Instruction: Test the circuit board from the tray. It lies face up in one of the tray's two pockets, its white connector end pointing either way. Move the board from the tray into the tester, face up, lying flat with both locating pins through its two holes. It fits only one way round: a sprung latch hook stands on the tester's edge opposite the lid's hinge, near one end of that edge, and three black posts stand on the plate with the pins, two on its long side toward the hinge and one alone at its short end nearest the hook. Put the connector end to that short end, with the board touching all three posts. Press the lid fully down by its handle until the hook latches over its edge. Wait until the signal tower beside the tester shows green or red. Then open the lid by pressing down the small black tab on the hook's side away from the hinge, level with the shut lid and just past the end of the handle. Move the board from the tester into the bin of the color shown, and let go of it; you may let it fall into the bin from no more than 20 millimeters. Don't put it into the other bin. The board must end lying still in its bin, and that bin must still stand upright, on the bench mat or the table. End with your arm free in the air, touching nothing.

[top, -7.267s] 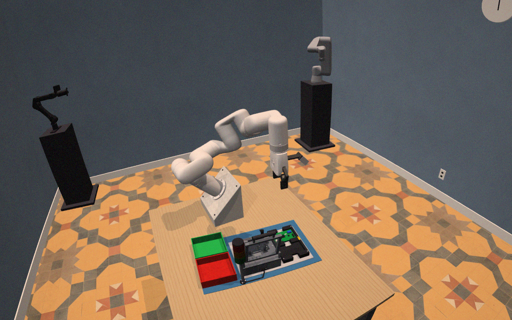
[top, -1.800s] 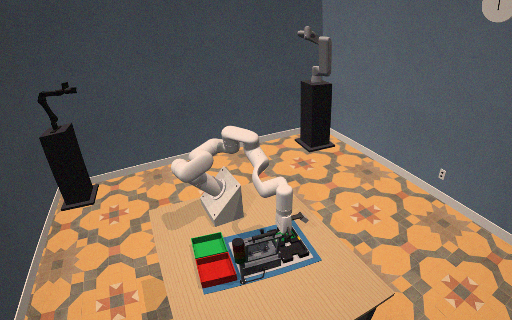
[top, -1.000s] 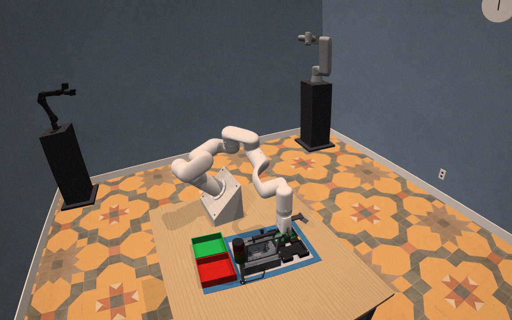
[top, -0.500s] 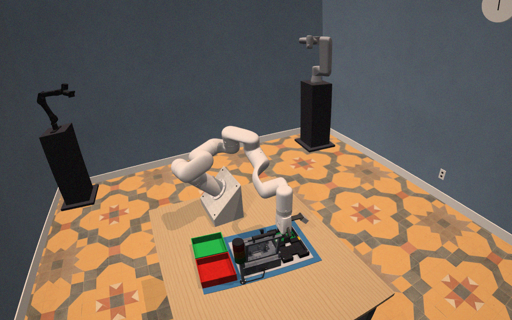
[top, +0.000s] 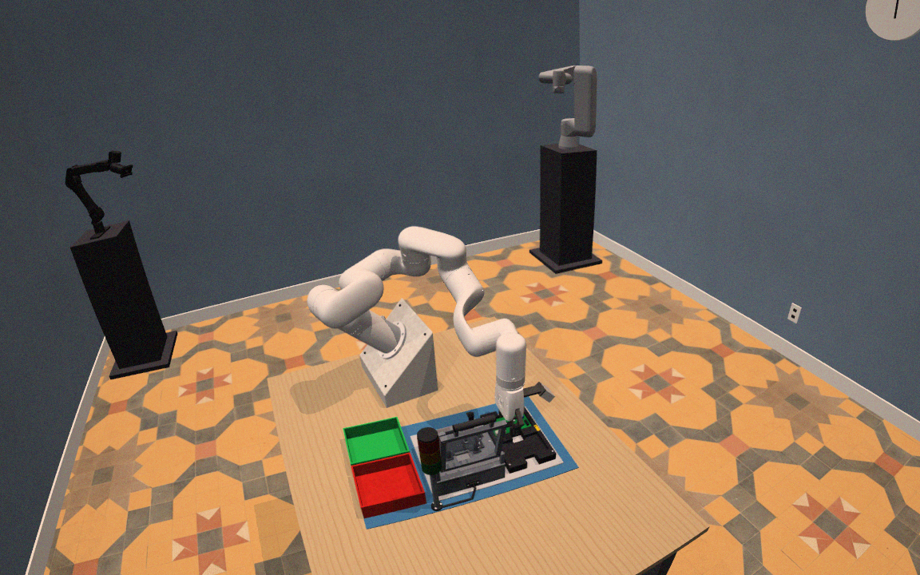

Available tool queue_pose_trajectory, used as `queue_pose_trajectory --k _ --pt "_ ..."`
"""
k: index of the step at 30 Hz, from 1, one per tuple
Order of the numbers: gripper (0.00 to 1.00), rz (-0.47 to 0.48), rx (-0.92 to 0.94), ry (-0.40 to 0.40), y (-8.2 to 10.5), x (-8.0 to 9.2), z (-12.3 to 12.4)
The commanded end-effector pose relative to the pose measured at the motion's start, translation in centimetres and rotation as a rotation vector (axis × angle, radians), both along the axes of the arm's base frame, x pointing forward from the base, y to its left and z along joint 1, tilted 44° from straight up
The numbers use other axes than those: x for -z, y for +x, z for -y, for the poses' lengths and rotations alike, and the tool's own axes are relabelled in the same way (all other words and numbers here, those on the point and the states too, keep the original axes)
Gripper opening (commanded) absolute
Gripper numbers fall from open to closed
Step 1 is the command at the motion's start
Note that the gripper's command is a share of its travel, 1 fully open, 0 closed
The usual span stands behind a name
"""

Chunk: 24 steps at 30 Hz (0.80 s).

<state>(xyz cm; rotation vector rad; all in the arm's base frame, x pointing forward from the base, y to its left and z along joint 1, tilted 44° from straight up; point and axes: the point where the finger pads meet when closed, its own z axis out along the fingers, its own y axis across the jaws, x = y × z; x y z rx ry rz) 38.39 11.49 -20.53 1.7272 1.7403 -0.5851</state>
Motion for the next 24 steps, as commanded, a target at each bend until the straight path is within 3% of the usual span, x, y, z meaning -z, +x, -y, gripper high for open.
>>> queue_pose_trajectory --k 1,24 --pt "0.81 0.002 -0.003 0.002 0.09 -0.09 -0.21" --pt "0.79 0.002 -0.003 0.002 0.09 -0.09 -0.21"
